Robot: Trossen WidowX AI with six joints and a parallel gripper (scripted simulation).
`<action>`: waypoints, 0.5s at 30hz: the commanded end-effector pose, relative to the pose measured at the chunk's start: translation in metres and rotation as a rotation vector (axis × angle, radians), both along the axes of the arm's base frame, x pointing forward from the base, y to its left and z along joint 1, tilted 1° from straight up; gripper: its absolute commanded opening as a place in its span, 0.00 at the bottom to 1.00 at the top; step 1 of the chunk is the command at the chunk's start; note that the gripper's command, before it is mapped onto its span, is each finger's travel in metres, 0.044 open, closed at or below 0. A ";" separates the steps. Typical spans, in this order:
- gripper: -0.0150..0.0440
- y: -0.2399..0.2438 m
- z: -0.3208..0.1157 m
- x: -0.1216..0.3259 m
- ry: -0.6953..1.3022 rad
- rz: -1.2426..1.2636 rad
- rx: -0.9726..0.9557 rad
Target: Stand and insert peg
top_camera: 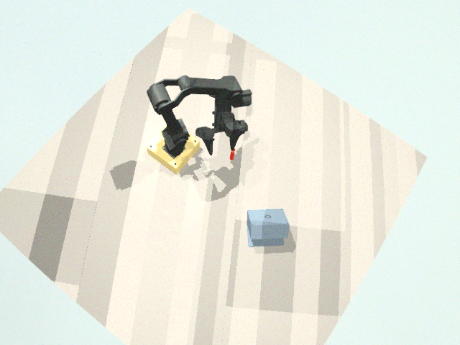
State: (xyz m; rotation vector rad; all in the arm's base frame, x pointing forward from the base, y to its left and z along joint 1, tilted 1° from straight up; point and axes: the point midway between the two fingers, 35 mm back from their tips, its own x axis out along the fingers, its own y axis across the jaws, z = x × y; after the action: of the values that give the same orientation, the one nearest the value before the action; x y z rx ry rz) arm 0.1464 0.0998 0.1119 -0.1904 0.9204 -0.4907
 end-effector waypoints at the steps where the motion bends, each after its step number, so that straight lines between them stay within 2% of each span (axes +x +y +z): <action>1: 1.00 0.004 -0.006 -0.001 0.113 -0.020 0.050; 15: 1.00 0.028 -0.014 0.009 0.435 0.011 0.317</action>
State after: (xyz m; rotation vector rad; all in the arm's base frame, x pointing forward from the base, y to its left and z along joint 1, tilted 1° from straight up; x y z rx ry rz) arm 0.1509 0.1201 0.0956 -0.0534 1.3546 -0.3513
